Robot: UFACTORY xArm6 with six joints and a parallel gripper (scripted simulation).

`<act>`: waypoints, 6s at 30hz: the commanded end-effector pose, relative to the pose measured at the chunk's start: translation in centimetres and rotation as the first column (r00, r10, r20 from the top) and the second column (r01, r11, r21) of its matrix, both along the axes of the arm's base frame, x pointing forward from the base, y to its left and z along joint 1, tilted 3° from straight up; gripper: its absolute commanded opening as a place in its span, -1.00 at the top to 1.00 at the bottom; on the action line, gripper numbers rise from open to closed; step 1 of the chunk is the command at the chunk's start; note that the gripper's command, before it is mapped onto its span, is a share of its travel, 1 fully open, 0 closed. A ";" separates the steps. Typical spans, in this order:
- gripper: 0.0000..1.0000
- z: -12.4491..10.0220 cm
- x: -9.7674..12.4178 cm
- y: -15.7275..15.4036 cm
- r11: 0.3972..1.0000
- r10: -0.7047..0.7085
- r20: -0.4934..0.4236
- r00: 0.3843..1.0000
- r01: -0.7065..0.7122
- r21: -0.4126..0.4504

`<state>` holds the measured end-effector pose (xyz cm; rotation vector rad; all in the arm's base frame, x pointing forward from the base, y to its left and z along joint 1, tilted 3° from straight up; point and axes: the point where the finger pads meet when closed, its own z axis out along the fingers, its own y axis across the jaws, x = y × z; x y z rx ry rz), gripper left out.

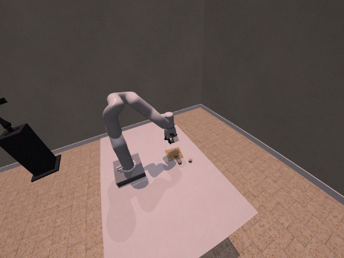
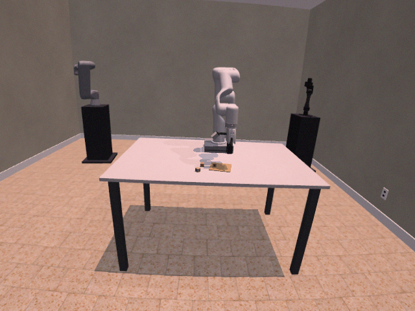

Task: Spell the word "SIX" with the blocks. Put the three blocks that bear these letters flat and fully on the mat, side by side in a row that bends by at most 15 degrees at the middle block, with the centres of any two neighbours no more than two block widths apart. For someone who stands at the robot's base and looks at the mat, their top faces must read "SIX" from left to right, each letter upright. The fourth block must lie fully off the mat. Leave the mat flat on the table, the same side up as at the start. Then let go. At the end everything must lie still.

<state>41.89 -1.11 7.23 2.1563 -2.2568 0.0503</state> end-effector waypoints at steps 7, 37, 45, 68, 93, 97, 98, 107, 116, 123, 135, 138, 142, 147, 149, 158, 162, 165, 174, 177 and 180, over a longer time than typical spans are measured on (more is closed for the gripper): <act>0.57 0.2 -0.6 -0.8 0.995 -0.102 0.012 0.995 0.102 -0.006; 0.57 -5.2 -0.5 -1.0 0.995 -0.102 0.012 0.995 0.102 -0.006; 0.57 -8.5 -0.5 -1.2 0.995 -0.102 0.012 0.995 0.102 -0.006; 0.57 -9.4 -0.5 -1.2 0.995 -0.102 0.012 0.995 0.102 -0.006; 0.57 -9.4 -0.4 -1.2 0.995 -0.102 0.012 0.995 0.102 -0.006; 0.57 -9.4 -0.4 -1.2 0.995 -0.102 0.012 0.995 0.102 -0.006; 0.57 -9.4 -0.4 -1.2 0.995 -0.102 0.012 0.995 0.102 -0.006; 0.57 -9.4 -0.4 -1.1 0.995 -0.102 0.012 0.995 0.102 -0.006; 0.57 -9.4 -0.4 -1.1 0.995 -0.102 0.012 0.995 0.102 -0.006; 0.57 -9.4 -0.4 -1.1 0.995 -0.102 0.012 0.995 0.102 -0.006; 0.57 -9.5 -0.3 -1.1 0.995 -0.102 0.012 0.995 0.102 -0.006; 0.57 -9.5 -0.3 -1.1 0.995 -0.102 0.012 0.995 0.102 -0.006; 0.57 -9.7 -0.3 -1.1 0.995 -0.102 0.012 0.995 0.102 -0.006; 0.57 -9.8 -0.3 -1.1 0.995 -0.102 0.012 0.995 0.102 -0.006; 0.57 -9.9 -0.3 -1.1 0.995 -0.102 0.012 0.995 0.102 -0.006; 0.57 -9.9 -0.3 -1.1 0.995 -0.102 0.012 0.995 0.102 -0.006; 0.57 -9.9 -0.3 -1.1 0.995 -0.102 0.012 0.995 0.102 -0.006; 0.57 -9.9 -0.3 -1.1 0.995 -0.102 0.012 0.995 0.102 -0.006; 0.57 -9.9 -0.3 -1.1 0.995 -0.102 0.012 0.995 0.102 -0.006; 0.57 -9.9 -0.3 -1.1 0.995 -0.102 0.012 0.995 0.102 -0.006; 0.57 -9.9 -0.3 -1.1 0.995 -0.102 0.012 0.995 0.102 -0.006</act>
